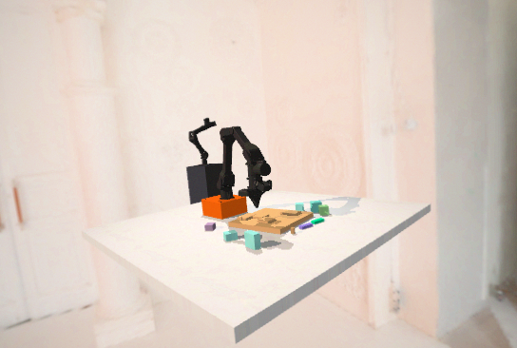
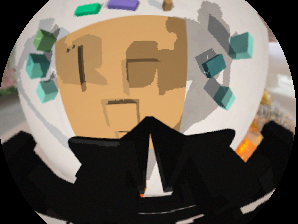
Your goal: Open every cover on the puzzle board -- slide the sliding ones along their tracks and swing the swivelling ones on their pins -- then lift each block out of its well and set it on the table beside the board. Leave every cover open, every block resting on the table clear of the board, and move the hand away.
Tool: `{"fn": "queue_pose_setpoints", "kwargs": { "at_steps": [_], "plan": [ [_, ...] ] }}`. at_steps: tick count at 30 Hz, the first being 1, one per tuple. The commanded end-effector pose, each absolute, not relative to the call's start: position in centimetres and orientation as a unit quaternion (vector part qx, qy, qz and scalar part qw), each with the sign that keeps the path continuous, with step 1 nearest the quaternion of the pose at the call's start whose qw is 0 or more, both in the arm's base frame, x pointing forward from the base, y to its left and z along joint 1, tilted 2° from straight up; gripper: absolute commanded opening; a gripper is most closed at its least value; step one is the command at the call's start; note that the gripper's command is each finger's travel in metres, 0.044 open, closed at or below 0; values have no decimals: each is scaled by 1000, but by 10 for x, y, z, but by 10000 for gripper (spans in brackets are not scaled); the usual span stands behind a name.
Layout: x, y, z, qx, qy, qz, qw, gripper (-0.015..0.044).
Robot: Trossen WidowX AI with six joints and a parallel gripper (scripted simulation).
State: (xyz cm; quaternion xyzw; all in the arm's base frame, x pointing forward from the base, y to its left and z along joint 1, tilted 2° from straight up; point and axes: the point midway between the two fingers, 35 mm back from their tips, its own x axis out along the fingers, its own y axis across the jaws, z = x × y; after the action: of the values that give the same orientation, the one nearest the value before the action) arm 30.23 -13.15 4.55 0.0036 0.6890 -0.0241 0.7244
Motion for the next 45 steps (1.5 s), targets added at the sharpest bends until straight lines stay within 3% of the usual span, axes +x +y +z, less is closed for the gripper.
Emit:
{"fn": "queue_pose_setpoints", "kwargs": {
  "at_steps": [1,45],
  "plan": [
    [303,-131,46,7,689,-24,725,0],
    [306,-132,7,7,689,-24,725,0]
  ]
}}
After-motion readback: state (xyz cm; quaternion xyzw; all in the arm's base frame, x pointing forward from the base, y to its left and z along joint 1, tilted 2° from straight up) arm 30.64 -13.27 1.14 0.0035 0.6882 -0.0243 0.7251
